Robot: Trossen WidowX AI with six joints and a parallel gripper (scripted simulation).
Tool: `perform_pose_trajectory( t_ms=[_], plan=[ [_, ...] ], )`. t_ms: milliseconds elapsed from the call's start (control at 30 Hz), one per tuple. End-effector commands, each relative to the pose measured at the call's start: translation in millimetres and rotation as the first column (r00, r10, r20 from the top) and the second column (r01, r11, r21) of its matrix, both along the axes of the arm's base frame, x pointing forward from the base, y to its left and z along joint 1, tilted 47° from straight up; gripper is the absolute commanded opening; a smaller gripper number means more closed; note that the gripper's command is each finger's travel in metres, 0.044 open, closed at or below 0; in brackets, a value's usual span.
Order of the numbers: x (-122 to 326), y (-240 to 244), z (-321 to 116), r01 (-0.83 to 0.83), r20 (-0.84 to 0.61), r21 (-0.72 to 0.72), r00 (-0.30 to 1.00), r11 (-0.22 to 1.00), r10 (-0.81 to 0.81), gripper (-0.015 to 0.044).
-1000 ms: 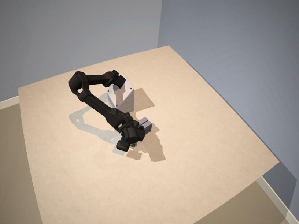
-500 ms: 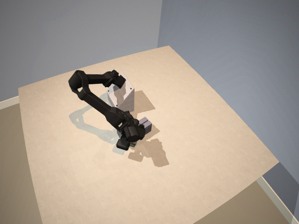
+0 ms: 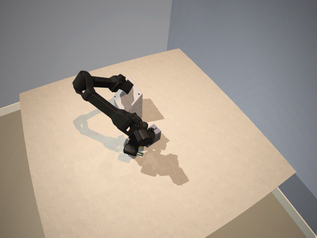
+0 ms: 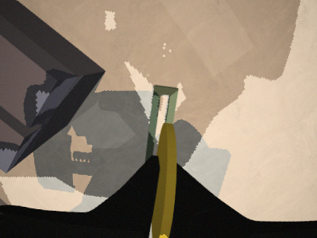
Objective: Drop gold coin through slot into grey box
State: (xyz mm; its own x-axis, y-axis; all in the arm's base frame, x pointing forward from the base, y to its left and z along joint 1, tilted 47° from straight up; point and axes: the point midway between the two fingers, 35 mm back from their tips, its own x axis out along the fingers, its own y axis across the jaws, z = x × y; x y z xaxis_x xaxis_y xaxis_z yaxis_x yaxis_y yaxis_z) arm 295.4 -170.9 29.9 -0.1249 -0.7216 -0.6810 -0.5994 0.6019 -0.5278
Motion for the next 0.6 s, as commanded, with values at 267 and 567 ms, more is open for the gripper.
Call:
perform_pose_trajectory(
  t_ms=[267,567],
  plan=[
    [5.1,24.0,24.7,-0.004,0.012,-0.004,1.000,1.000,0.004,0.0000],
    [4.8,32.0,33.3,-0.019,-0.004,-0.004,1.000,1.000,0.019,0.0000]
  ],
)
